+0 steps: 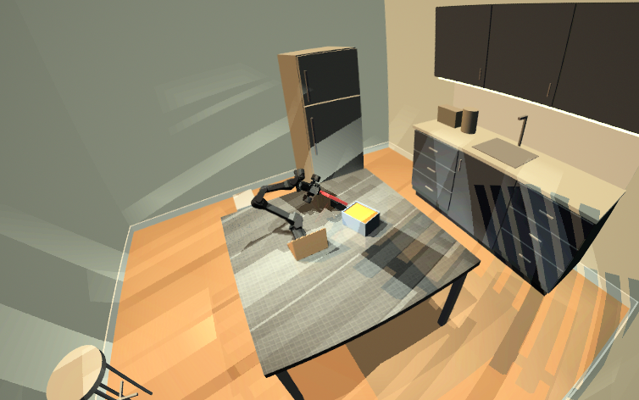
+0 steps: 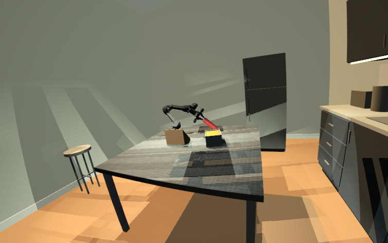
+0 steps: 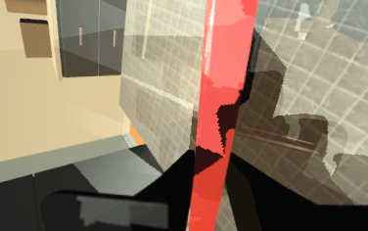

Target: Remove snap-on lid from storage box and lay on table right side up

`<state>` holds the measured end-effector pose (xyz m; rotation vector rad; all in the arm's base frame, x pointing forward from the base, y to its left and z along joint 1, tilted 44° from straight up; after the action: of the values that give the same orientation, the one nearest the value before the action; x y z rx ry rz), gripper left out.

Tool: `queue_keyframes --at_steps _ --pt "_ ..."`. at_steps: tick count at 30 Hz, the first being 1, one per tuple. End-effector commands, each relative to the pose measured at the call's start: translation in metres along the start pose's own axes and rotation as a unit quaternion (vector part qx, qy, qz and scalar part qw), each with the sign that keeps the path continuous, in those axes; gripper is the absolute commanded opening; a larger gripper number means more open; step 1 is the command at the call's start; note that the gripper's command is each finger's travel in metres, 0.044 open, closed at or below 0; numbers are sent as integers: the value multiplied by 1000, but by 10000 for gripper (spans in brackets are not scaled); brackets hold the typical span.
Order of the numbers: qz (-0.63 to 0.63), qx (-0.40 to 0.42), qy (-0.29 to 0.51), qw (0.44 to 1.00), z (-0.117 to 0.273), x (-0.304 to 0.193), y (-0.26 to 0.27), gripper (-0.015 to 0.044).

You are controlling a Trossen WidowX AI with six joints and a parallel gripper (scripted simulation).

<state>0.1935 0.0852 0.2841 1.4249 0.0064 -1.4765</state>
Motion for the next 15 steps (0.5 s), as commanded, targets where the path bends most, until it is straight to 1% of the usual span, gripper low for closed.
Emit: queue_keyframes --at_steps 1,15 --pt "-1 5 -2 1000 -2 1 -2 0" --pt "-2 5 -2 1000 -9 1 -10 0"
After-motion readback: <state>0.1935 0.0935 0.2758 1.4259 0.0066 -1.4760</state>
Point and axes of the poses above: the point midway between the two fingers, 35 mm back from their tips, its own z axis back along the fingers, its own y axis across the jaws, x = y × z, the point moved 7 cm from there along z, back along the fingers, and after that the axes turned 6 degrees about -z, right-handed, at the moved point
